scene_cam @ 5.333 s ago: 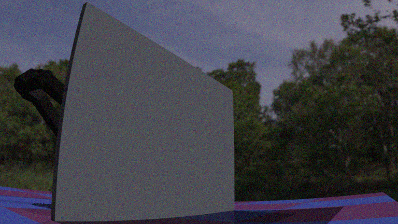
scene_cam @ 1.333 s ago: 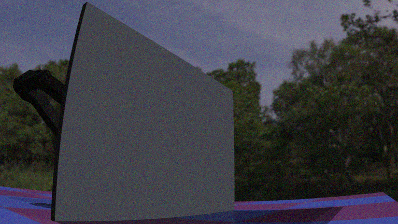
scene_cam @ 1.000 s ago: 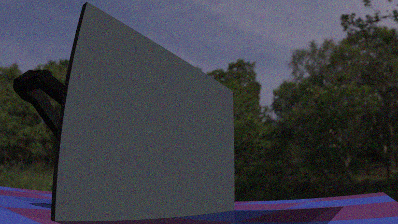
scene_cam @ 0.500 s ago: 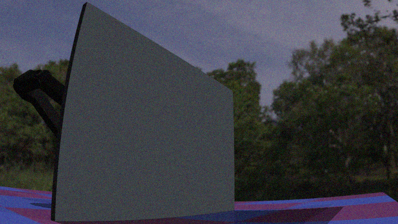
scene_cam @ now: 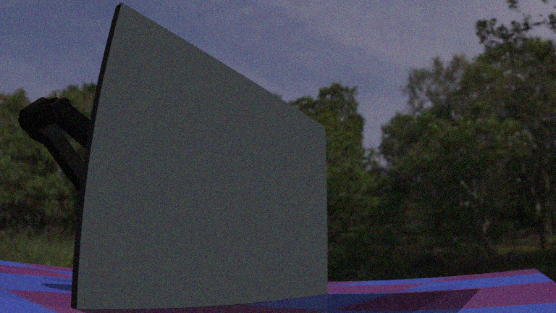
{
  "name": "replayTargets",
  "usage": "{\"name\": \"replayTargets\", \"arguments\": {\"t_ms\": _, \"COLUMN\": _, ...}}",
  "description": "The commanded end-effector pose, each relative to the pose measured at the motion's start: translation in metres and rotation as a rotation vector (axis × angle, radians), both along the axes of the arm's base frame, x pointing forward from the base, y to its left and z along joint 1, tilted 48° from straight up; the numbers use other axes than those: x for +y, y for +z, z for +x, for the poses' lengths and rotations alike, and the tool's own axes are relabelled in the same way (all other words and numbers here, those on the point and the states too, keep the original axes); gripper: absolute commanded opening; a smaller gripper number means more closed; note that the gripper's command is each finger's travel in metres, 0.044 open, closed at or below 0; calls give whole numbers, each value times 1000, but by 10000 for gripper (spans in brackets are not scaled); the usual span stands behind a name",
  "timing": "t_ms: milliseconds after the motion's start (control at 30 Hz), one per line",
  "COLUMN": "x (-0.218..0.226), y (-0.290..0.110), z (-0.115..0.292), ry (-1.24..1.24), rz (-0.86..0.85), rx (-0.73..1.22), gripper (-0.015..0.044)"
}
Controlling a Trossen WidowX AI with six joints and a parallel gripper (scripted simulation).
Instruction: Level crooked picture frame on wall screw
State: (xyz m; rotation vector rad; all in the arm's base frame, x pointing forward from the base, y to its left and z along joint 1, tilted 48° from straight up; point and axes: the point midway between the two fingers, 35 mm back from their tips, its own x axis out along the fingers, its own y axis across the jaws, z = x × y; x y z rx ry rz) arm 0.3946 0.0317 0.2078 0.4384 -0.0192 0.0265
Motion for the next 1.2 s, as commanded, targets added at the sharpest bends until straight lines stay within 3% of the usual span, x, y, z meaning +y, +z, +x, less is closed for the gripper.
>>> {"name": "replayTargets", "arguments": {"t_ms": 0, "x": 0, "y": 0, "z": 0, "ry": 0, "rz": 5, "rx": 0, "gripper": 0}}
{"name": "replayTargets", "arguments": {"t_ms": 1167, "x": -1, "y": 0, "z": 0, "ry": 5, "rz": 209, "rx": 6, "gripper": 0}}
